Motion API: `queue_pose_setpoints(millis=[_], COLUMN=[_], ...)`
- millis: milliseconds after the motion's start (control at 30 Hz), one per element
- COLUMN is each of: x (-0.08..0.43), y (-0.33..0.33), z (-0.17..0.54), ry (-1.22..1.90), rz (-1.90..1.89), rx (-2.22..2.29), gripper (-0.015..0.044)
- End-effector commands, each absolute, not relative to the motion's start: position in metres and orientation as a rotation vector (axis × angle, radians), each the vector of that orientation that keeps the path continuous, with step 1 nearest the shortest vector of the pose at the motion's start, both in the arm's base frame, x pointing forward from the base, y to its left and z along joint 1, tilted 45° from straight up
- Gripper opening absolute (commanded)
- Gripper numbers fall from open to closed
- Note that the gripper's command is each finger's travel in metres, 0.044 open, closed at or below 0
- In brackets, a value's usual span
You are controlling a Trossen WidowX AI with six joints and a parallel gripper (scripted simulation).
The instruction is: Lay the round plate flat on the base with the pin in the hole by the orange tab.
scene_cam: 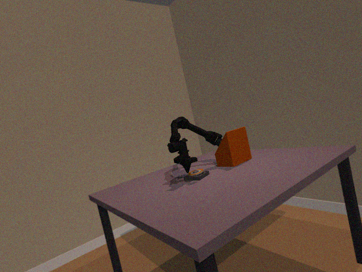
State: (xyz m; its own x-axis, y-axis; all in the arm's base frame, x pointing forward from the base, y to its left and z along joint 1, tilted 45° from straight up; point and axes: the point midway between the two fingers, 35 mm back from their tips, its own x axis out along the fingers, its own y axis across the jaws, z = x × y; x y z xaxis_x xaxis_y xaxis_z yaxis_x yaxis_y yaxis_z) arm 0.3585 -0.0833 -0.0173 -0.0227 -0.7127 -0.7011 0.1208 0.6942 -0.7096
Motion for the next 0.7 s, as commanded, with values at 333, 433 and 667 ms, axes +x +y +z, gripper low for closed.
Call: queue_pose_setpoints(millis=[333,433,667], x=[0.3562,0.3563,0.3565], y=[-0.0814,-0.081,-0.0807], z=[-0.0255,-0.0259,-0.0263], ry=[1.471,1.471,1.471], rz=[-0.709,-0.709,-0.709], rx=[-0.517,-0.517,-0.517], gripper=[0.0,0.0,0.0])
